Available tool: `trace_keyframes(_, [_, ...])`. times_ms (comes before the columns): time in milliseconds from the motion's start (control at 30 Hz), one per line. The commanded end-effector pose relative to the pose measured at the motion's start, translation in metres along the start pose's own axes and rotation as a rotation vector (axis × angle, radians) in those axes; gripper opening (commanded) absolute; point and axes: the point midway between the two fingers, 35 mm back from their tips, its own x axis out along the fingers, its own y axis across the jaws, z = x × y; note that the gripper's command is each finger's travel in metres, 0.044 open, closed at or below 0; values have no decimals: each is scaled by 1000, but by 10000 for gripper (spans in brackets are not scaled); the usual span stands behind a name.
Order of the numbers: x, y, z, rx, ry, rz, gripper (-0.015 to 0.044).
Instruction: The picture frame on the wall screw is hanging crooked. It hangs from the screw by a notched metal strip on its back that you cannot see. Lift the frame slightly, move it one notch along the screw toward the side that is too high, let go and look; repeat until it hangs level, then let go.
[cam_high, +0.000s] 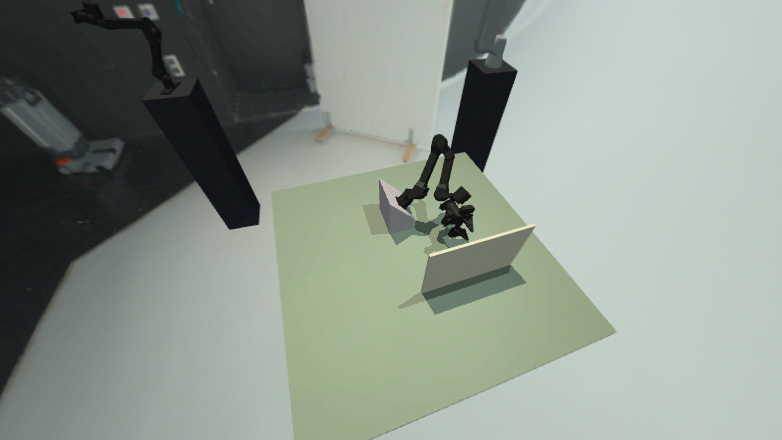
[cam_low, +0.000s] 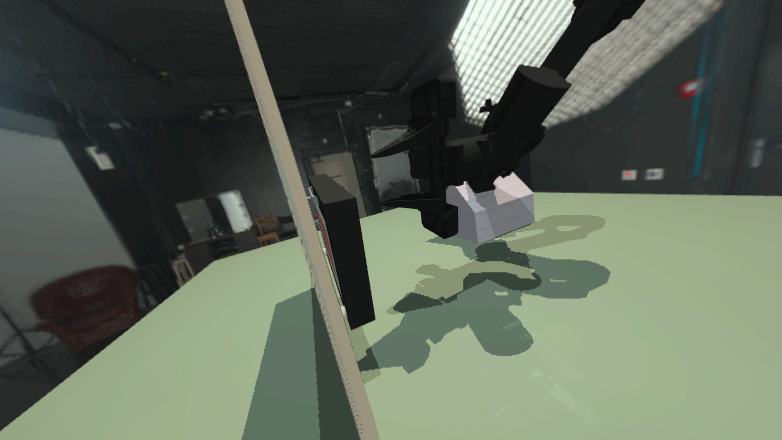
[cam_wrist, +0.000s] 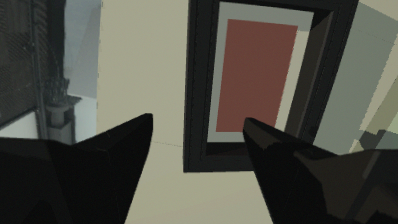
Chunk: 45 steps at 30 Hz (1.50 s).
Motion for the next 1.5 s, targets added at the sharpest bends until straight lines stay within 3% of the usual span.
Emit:
trace_keyframes(0, [-31, -2, 7, -97, -6, 1, 260])
trace_keyframes(233, [-36, -3, 4, -102, -1, -5, 260])
trace_keyframes(500, [-84, 15, -18, -116, 0, 1, 260])
trace_keyframes(767, [-127, 38, -6, -124, -8, -5, 260])
trace_keyframes(1467, [-129, 40, -3, -124, -10, -6, 260])
